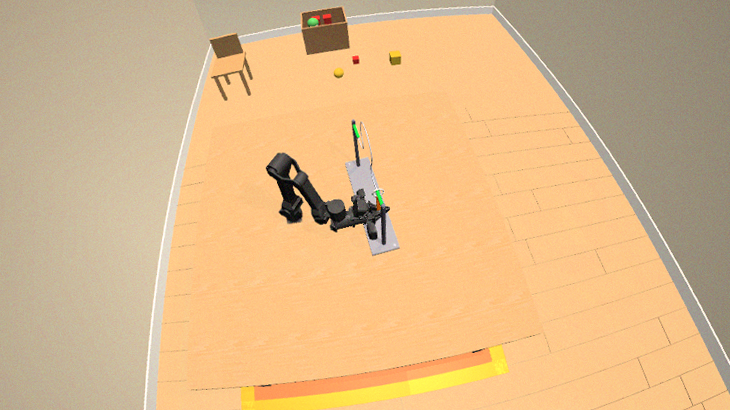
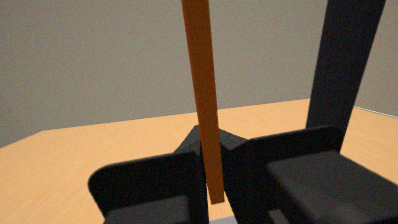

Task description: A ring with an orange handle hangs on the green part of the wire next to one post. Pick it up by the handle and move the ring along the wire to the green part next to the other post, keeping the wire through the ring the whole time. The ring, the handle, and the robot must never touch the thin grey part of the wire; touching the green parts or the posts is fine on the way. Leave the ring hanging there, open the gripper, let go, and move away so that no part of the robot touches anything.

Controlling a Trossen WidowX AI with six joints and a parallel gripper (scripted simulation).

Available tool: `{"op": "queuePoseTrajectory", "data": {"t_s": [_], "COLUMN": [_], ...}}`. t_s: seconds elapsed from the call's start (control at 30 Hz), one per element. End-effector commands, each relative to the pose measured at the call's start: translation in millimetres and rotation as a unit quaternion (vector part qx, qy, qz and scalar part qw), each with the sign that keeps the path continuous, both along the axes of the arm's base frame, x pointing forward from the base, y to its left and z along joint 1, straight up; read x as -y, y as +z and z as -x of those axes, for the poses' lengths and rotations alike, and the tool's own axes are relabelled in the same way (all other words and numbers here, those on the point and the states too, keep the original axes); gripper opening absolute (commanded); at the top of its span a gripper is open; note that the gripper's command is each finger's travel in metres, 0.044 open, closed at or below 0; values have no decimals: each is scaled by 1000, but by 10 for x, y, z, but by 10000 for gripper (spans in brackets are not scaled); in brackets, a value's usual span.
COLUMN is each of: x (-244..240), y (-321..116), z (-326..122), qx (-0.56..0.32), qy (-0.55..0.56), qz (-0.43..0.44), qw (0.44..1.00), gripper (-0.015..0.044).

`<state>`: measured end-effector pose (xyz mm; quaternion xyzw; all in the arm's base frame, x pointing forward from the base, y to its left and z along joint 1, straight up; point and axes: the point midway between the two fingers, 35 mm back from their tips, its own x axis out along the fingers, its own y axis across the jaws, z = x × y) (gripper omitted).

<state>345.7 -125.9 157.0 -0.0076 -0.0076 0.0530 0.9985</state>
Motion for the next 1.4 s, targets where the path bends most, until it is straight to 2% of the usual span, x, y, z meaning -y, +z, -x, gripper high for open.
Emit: {"op": "queuePoseTrajectory", "data": {"t_s": [0.0,0.83,1.37], "x": [-51,-375,-774], "y": [3,2,56], "z": [23,54,94], "qx": [0,-5,-16], "qy": [-2,-1,1], "qz": [-2,-35,-143], "qw": [1000,999,990], "gripper": [-150,-150,-150]}}
